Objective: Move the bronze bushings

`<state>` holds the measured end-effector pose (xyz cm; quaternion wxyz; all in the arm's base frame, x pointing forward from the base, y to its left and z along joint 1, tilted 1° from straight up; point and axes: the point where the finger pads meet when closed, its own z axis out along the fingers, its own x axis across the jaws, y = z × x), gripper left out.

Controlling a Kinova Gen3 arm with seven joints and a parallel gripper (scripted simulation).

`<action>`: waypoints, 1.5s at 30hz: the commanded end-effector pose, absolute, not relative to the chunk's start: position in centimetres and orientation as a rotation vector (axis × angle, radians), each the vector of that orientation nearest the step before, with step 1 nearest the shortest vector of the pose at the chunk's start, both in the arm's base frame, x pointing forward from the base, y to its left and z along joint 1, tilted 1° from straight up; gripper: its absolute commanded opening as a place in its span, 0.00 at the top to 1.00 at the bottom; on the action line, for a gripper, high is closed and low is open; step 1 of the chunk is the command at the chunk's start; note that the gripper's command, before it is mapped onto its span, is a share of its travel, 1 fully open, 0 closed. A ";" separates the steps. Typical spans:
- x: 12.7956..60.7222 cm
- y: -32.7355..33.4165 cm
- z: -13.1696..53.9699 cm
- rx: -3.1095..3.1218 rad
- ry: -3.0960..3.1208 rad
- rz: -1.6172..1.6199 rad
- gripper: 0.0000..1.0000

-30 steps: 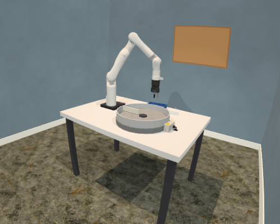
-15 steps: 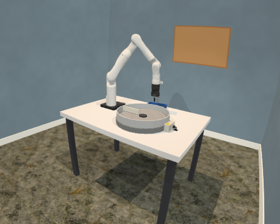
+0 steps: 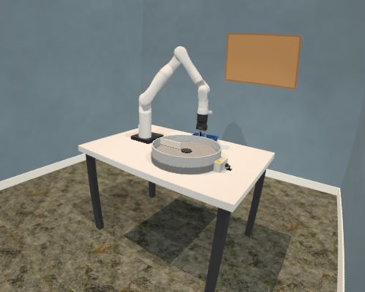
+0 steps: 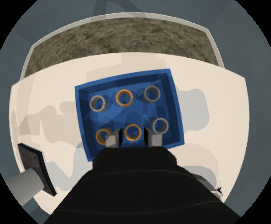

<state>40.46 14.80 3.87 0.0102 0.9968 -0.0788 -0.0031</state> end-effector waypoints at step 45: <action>40.5 14.8 2.2 3.111 -0.247 -0.009 0.24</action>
